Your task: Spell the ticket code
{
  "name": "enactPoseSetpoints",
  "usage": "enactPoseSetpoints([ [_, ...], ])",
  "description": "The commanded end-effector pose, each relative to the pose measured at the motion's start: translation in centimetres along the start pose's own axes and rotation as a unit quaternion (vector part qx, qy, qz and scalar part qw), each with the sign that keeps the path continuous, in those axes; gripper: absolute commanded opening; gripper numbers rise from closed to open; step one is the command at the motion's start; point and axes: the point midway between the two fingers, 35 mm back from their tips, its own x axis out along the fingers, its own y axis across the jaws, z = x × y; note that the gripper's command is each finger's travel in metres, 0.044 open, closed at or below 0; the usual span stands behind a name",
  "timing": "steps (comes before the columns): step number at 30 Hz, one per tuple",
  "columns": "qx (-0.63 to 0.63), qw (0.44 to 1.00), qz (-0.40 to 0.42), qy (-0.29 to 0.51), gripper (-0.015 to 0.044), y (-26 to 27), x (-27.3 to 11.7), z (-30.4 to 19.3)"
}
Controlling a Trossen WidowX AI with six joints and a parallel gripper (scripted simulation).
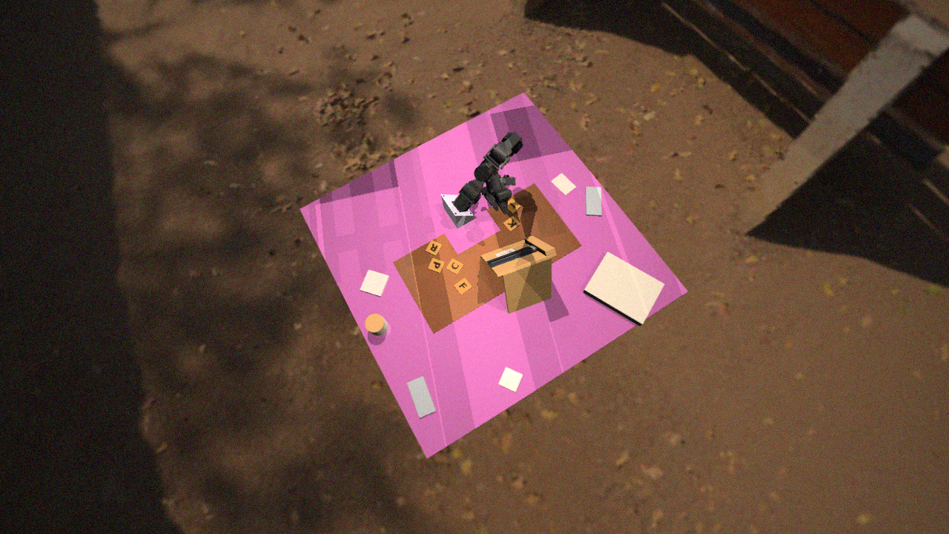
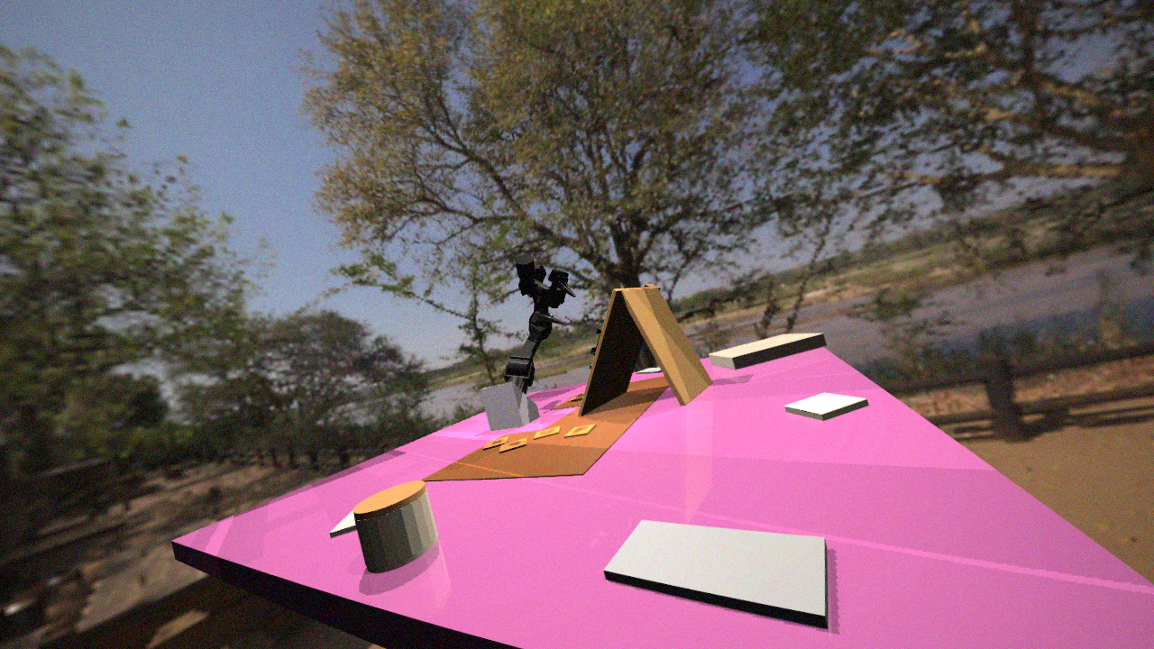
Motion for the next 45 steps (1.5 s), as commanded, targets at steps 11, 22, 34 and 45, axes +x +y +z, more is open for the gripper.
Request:
enactPoseSetpoints([
  [11, 0.040, 0.999, 0.030, 0.003, 0.0340, -0.3, 0.9, -3.3],
  [22, 0.205, 0.961, 0.178, 0.044, 0.0340, 2.6, 7.5, -16.2],
  [34, 0.345, 0.869, 0.339, 0.104, 0.0340, 13.6, 15.6, -27.3],
  [45, 0.377, 0.834, 0.383, 0.124, 0.0340, 18.5, 17.3, -29.2],
])
